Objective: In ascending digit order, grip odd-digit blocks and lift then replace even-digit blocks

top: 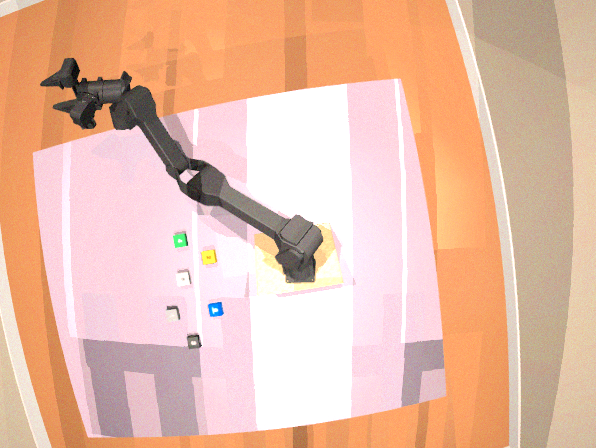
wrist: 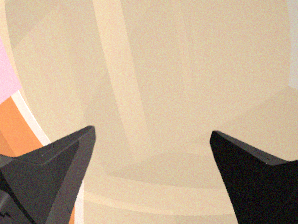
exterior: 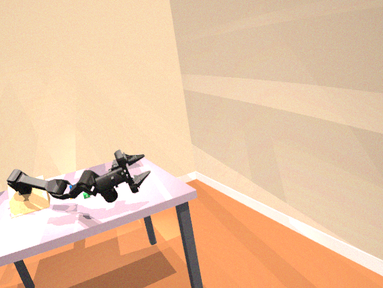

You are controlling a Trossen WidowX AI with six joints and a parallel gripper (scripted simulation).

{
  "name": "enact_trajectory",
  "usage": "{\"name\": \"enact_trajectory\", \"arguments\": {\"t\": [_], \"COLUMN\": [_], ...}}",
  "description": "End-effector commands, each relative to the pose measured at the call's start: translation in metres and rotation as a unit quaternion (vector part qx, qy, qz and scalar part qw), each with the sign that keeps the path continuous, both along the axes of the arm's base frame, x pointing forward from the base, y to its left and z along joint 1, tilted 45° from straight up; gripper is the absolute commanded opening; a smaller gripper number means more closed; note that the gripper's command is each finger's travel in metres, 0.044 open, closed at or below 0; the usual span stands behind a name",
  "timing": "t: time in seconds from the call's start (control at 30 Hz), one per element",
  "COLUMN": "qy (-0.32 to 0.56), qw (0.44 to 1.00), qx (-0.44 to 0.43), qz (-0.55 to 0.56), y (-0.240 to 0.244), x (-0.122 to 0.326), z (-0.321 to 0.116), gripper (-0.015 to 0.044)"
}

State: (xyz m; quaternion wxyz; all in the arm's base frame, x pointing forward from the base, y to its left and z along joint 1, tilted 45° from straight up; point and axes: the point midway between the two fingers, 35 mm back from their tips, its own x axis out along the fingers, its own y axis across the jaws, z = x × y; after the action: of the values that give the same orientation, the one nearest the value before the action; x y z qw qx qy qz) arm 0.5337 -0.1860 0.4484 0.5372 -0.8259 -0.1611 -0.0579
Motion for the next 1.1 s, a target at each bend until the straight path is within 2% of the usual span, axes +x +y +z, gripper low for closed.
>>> {"name": "enact_trajectory", "arguments": {"t": [0.0, 0.07, 0.27, 0.53, 0.8, 1.07], "qy": [-0.008, -0.071, -0.15, -0.287, -0.402, -0.483], "qw": [1.0, 0.994, 0.975, 0.903, 0.774, 0.59], "qx": [-0.007, -0.065, -0.129, -0.265, -0.418, -0.574], "qz": [-0.006, -0.051, -0.096, -0.179, -0.253, -0.299], "y": [-0.002, -0.016, -0.025, -0.006, 0.061, 0.173], "x": [-0.004, -0.039, -0.096, -0.214, -0.333, -0.425], "z": [0.005, 0.049, 0.105, 0.193, 0.249, 0.259], "gripper": [0.04, 0.04, 0.04, 0.04, 0.04, 0.04]}}
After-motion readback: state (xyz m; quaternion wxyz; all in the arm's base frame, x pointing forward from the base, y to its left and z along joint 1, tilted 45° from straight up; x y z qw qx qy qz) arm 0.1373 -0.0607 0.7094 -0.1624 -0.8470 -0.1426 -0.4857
